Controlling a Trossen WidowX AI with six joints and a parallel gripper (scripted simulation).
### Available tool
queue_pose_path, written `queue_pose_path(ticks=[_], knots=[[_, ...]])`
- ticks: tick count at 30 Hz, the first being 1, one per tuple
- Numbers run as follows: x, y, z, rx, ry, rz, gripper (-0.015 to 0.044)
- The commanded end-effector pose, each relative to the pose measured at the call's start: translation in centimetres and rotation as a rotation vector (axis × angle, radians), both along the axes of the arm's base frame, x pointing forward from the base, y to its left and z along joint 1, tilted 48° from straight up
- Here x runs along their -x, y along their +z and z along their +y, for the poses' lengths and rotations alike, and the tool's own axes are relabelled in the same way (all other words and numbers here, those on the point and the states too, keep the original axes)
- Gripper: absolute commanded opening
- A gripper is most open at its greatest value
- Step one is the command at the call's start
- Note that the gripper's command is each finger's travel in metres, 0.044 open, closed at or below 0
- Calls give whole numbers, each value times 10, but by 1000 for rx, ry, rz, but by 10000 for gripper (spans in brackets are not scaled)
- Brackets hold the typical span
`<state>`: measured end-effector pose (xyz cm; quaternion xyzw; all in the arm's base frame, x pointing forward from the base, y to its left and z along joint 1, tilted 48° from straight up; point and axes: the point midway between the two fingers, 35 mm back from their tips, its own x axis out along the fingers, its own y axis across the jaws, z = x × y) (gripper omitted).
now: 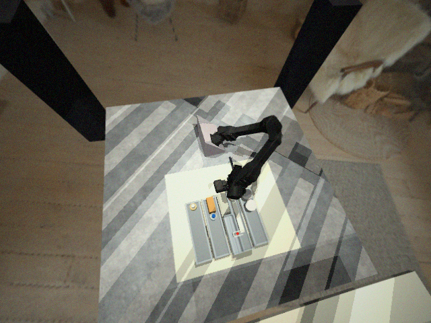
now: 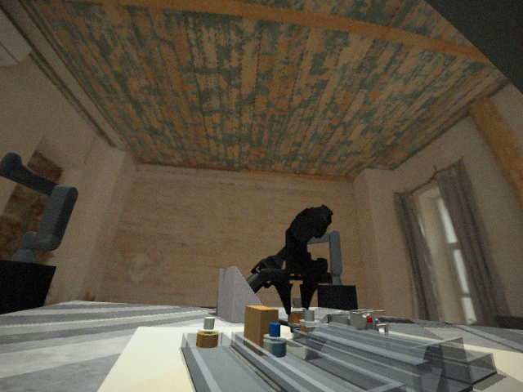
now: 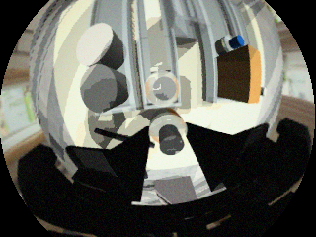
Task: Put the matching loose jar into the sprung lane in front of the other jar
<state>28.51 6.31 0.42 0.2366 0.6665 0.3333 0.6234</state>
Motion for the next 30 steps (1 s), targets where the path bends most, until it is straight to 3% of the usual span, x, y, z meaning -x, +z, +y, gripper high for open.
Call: queue_pose_path(ticks=[1,30], knots=[[-3,1,0,-3,-4,-3,0],[-15,1,3,-3,-4,-4,0]])
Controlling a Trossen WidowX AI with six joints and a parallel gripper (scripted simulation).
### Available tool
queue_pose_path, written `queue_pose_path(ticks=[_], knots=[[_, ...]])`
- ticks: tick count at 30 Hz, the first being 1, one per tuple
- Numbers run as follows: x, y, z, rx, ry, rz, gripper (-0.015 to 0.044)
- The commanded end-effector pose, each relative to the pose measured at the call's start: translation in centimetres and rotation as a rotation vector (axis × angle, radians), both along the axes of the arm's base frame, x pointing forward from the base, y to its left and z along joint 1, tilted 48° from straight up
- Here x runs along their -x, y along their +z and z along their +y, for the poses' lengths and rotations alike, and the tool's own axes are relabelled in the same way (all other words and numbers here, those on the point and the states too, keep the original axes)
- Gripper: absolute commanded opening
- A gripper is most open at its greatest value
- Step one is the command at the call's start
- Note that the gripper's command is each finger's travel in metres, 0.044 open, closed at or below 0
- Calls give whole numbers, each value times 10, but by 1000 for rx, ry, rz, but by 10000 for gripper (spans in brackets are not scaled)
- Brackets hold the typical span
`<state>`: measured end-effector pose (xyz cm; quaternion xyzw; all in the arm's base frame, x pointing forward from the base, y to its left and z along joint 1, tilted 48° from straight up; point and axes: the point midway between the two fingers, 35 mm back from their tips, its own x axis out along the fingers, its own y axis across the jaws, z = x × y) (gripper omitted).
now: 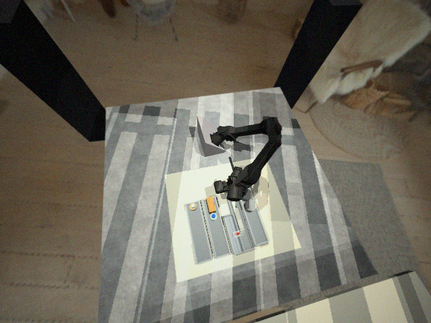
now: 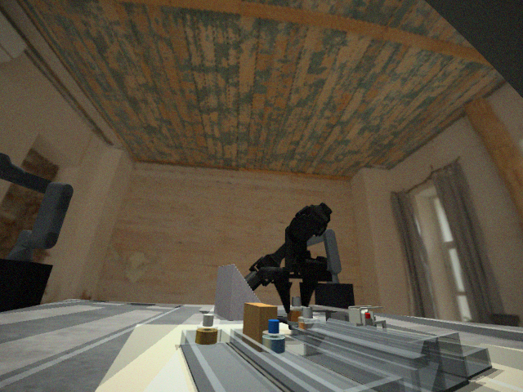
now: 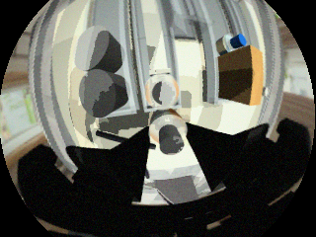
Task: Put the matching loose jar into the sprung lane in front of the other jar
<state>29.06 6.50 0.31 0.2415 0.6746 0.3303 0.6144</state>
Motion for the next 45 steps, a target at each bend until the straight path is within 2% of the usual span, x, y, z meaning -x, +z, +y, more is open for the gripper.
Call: queue_pose_path(ticks=[1,45], knots=[[-10,2,1,-2,-3,-31,0],[-28,3,4,-3,-3,-32,0]])
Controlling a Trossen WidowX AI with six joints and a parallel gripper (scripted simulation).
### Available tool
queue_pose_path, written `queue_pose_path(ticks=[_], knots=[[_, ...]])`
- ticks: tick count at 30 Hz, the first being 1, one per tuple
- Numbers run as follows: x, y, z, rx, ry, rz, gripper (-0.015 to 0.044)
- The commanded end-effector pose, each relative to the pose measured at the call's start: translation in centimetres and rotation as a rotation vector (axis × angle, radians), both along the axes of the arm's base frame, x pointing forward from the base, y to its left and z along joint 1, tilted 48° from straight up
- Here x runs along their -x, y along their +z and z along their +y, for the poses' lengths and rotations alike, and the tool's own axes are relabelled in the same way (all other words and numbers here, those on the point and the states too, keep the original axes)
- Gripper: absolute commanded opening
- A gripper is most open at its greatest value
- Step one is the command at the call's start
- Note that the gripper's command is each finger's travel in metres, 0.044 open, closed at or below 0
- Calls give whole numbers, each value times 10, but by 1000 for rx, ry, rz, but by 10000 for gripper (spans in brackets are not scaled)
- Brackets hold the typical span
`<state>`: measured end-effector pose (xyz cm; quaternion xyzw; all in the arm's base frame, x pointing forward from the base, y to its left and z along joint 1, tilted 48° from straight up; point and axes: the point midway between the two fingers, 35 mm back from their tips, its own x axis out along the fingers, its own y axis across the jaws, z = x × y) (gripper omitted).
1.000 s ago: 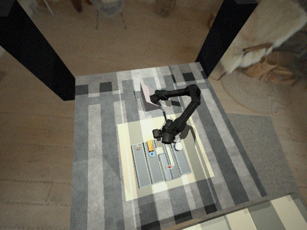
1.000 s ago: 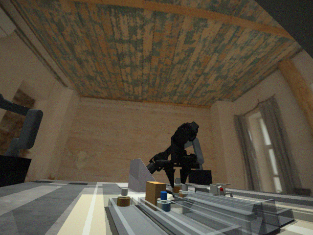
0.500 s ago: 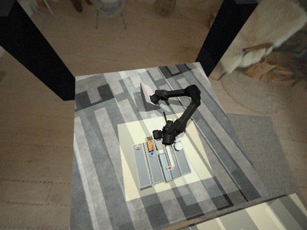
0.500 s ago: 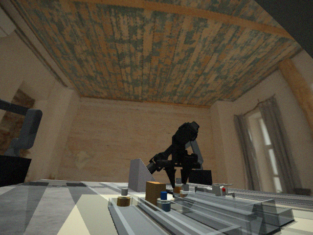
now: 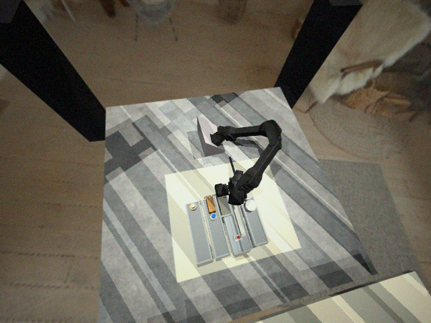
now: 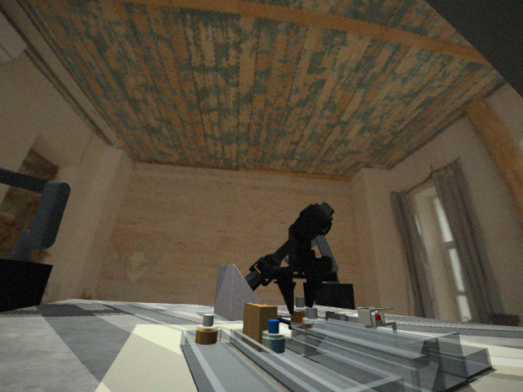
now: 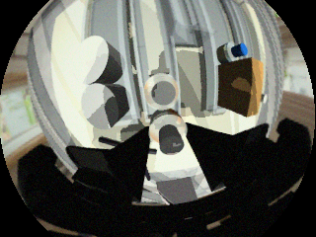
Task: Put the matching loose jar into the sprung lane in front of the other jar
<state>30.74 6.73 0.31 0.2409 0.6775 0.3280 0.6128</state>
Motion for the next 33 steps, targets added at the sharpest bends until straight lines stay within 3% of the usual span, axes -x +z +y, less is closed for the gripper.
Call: queue_pose_path(ticks=[1,33], knots=[[-12,3,1,-7,-4,-38,0],[-25,6,2,-8,-4,-39,0]])
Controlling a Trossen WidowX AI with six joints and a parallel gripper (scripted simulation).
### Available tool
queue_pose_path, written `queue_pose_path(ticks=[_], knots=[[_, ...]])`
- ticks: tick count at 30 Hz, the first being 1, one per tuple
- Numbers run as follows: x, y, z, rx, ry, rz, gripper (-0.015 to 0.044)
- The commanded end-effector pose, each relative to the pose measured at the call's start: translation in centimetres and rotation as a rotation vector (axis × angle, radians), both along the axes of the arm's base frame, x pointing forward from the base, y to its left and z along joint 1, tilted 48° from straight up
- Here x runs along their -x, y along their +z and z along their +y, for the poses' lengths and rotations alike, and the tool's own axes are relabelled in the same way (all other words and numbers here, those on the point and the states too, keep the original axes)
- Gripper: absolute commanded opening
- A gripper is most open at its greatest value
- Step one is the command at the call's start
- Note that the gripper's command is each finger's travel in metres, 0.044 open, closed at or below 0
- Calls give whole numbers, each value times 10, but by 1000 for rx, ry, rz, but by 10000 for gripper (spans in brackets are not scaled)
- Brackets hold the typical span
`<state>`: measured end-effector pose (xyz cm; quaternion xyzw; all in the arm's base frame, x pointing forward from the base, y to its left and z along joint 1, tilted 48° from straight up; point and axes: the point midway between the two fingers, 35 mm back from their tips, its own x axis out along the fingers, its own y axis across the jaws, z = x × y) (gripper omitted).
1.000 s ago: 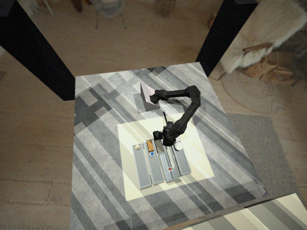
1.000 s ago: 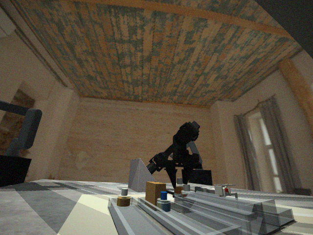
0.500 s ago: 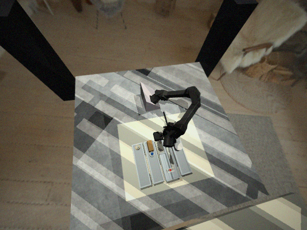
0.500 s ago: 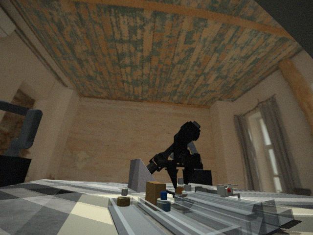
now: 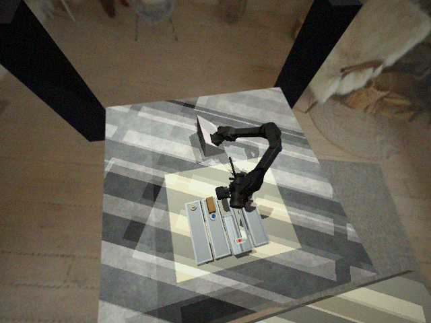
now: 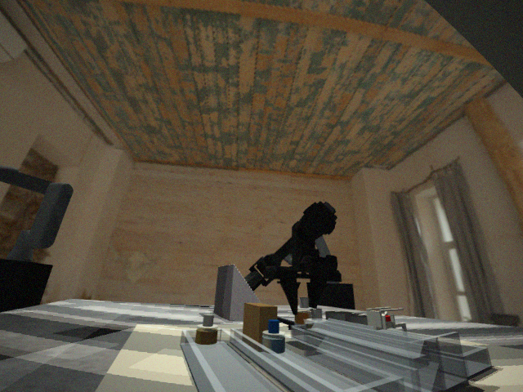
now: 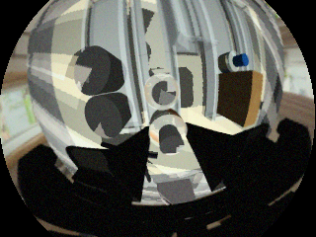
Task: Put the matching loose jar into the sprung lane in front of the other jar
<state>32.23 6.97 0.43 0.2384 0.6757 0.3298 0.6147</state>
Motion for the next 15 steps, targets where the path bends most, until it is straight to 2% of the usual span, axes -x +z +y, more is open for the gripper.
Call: queue_pose_path(ticks=[1,15], knots=[[-11,5,0,-8,-7,-32,0],[-16,7,0,-8,-7,-32,0]])
